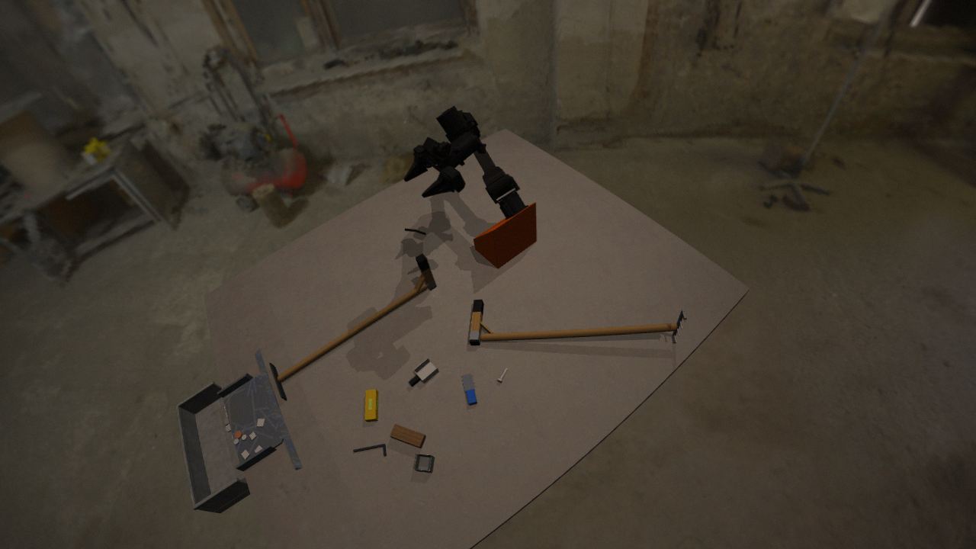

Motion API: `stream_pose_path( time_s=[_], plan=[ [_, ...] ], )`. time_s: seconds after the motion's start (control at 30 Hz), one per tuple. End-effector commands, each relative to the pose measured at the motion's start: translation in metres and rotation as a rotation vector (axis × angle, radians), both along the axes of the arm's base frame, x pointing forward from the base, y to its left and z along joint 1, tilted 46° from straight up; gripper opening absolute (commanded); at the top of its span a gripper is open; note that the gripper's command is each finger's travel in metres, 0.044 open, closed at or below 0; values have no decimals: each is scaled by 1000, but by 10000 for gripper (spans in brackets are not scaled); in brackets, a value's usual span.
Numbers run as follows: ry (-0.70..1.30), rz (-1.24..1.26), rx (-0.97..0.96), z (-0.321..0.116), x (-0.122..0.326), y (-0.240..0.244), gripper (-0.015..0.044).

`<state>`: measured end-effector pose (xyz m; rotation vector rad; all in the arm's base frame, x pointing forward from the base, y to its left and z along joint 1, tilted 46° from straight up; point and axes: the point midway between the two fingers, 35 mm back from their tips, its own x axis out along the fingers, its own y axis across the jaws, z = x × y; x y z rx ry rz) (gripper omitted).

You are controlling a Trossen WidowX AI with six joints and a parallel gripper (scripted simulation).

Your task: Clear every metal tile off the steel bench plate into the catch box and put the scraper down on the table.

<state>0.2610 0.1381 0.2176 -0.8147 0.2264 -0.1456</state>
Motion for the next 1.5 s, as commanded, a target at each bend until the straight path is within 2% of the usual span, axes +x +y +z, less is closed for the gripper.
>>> stream_pose_path(
  time_s=[0.0, 0.77, 1.47],
  plan=[
    [30, -33, -12, -14, 9, -10, 440],
    [178, -218, -25, -71, 41, -74, 440],
    [331, -402, 14, -125, 46, -143, 440]
  ],
)
